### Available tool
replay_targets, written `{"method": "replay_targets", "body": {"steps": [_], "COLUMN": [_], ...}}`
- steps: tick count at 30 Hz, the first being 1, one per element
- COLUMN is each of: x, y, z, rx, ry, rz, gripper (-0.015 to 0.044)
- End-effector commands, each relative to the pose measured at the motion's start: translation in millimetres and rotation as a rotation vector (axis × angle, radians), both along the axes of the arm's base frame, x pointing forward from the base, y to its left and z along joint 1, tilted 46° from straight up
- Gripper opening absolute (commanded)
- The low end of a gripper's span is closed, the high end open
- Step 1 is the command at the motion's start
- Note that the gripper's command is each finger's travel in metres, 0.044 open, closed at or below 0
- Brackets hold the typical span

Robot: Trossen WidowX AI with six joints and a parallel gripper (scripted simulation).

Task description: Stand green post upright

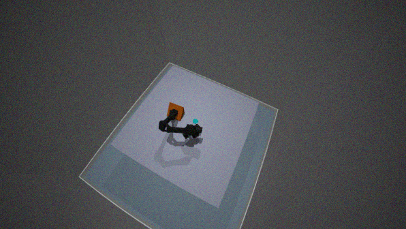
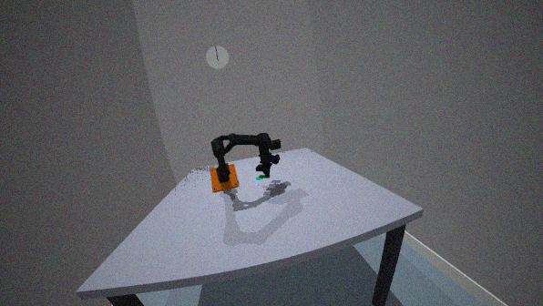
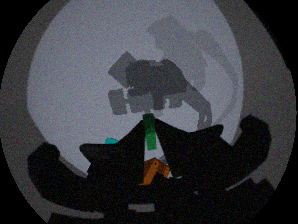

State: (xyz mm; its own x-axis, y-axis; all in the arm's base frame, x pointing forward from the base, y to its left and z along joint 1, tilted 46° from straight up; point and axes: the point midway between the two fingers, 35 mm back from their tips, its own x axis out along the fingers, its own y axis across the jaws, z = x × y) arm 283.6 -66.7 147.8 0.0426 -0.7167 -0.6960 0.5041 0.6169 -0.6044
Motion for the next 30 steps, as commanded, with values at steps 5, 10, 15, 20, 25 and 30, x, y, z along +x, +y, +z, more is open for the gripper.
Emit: {"method": "replay_targets", "body": {"steps": [5, 10, 15, 20, 25, 30], "x": [-1, -4, -6, -5, -4, -4], "y": [18, 29, 37, 45, 58, 71], "z": [19, 31, 39, 32, 22, 12], "rx": [0.003, -0.001, -0.005, -0.004, -0.004, -0.005], "ry": [-0.011, -0.011, -0.011, 0.059, 0.159, 0.258], "rz": [0.000, -0.001, -0.001, 0.069, 0.169, 0.269], "gripper": [0.0023, 0.0023, 0.0023, 0.0023, 0.0023, 0.0023]}}
